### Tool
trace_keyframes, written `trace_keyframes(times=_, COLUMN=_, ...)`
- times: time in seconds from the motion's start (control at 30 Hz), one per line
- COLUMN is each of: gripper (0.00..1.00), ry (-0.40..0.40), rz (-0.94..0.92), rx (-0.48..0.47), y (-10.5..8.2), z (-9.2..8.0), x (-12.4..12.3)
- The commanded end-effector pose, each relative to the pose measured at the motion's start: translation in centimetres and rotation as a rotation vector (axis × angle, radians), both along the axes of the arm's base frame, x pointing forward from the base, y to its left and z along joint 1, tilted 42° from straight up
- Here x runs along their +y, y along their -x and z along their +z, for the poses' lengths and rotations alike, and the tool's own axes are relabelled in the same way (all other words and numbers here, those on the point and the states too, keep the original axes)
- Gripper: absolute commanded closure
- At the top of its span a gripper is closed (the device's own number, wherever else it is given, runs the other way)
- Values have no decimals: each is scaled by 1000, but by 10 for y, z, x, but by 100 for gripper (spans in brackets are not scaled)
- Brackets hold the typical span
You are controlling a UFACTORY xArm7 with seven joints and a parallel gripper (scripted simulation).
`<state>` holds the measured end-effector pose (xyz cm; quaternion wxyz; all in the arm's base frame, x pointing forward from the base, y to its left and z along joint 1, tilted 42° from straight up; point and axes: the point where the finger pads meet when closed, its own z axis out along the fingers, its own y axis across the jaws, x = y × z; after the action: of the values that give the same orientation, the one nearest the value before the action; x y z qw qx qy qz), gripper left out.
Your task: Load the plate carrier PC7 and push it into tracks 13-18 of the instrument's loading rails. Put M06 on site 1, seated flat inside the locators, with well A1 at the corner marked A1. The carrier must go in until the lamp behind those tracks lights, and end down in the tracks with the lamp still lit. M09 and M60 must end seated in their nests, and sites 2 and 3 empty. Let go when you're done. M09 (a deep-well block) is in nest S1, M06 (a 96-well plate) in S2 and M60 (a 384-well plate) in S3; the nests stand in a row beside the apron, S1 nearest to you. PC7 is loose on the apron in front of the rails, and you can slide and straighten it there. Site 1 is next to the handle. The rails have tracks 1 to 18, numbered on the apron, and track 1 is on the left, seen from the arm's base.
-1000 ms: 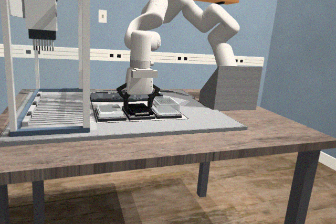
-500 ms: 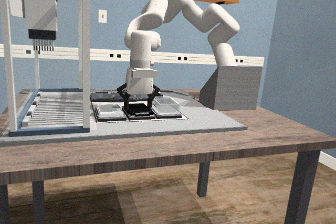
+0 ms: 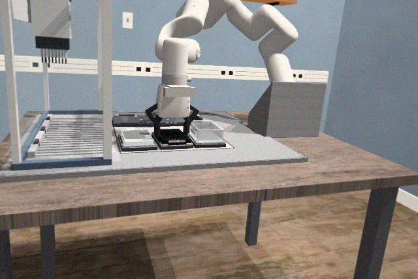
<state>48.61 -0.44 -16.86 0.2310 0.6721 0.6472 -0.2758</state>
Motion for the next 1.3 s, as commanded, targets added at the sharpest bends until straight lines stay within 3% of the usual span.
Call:
trace_keyframes(times=0.0, gripper=100, ry=-3, rz=2, rx=-3, y=-1, z=1, x=2)
trace_keyframes(times=1.27, gripper=100, ry=-3, rz=3, rx=-3, y=-2, z=6, x=7)
